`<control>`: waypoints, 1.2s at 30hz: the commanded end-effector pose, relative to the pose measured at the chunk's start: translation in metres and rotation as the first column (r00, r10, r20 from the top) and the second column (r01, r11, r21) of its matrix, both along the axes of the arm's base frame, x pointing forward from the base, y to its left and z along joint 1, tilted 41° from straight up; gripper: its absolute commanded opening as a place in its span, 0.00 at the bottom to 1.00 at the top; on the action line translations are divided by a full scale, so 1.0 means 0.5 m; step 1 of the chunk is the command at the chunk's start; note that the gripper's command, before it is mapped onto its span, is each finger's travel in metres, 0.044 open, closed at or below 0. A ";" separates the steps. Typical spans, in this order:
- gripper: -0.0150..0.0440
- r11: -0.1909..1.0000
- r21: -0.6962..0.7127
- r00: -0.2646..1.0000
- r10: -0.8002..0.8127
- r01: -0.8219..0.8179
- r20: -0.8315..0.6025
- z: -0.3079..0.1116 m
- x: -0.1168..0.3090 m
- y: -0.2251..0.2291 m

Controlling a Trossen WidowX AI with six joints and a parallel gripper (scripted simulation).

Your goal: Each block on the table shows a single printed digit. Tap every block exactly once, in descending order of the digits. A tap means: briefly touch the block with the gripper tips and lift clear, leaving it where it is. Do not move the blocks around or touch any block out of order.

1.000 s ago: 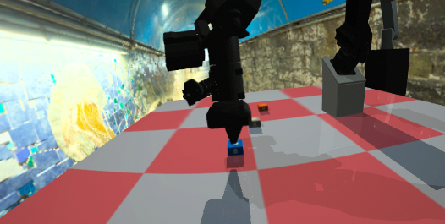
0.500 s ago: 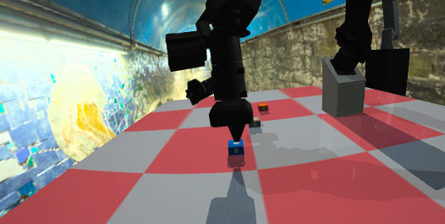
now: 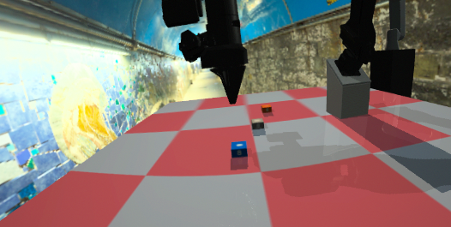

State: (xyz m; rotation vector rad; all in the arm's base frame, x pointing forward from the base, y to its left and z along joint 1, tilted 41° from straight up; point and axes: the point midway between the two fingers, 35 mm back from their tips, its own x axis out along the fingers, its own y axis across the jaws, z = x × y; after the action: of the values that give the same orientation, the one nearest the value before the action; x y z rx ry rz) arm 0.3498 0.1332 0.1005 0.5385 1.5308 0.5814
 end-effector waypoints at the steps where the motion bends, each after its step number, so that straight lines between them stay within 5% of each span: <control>1: 0.29 1.000 0.006 1.000 0.011 -0.011 0.008 0.029 -0.002 -0.014; 14: 0.29 1.000 -0.004 1.000 0.011 -0.011 0.004 -0.169 -0.099 -0.247; 21: 0.29 1.000 -0.004 1.000 0.011 -0.011 0.004 -0.176 -0.100 -0.245; 26: 0.29 1.000 0.000 1.000 0.011 -0.011 0.005 -0.288 -0.107 -0.146; 36: 0.29 1.000 0.001 1.000 0.011 -0.011 0.004 -0.296 -0.109 -0.139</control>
State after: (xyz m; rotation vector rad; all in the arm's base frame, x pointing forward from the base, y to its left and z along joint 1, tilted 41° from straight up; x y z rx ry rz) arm 0.2977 0.0599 -0.0425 0.5178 1.5269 0.5943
